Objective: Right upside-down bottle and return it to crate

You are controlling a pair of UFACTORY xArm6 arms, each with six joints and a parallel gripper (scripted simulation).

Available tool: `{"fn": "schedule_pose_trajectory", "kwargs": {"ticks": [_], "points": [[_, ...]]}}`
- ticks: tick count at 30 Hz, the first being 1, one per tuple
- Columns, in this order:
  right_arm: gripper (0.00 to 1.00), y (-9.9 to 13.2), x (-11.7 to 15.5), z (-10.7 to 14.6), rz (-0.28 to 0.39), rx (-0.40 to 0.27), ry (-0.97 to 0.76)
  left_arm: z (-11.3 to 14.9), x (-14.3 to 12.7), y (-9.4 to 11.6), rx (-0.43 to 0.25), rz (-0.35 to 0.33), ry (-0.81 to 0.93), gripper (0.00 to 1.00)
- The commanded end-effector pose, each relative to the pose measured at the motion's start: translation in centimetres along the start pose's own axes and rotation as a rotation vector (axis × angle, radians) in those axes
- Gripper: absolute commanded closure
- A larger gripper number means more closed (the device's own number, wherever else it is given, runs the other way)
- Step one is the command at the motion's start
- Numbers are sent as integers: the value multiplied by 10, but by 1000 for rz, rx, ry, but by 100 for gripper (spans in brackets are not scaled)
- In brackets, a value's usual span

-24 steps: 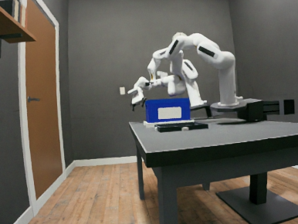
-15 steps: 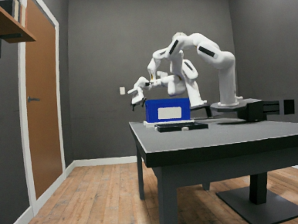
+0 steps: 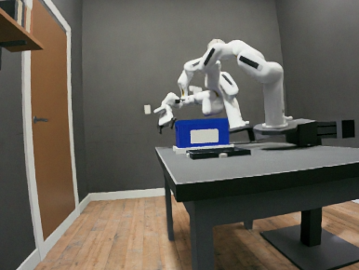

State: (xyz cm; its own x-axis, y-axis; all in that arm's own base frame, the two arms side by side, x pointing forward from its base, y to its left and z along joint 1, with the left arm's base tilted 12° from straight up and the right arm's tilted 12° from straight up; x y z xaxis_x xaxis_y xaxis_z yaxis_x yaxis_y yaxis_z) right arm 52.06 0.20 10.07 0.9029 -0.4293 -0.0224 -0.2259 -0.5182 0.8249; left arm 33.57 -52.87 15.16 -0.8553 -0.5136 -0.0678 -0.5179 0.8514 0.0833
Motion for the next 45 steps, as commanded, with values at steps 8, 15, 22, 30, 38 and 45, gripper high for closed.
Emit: {"fn": "schedule_pose_trajectory", "kwargs": {"ticks": [8,15,22,30,38,45], "points": [[0,15,7,7,18,-2,-39,-2,0,0,4,0,0,0],[0,32,13,17,36,-7,-89,-2,0,0,4,0,0,0],[0,69,23,41,76,-18,-202,-2,0,0,4,0,0,0],[0,113,30,71,126,-32,-339,-2,0,0,4,0,0,0],[0,186,29,123,213,-57,-577,-2,0,0,4,0,0,0],[0,237,18,161,279,-76,-753,-2,0,0,4,0,0,0]]}}
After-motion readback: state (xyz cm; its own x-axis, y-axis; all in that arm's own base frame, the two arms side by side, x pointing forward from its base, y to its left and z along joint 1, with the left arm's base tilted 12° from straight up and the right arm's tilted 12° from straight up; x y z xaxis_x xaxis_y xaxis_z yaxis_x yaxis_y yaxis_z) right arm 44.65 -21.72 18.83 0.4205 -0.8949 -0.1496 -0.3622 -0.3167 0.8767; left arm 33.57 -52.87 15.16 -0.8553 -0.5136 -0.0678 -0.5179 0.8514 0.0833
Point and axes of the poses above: on each arm, the point where the finger pads meet when closed, its own y axis back along the fingers, its own x axis across the jaws, z = x × y, the point moved 3 cm from there along y, back along the fingers, and after that the axes turned 11 degrees about y, right-handed, at the moved point
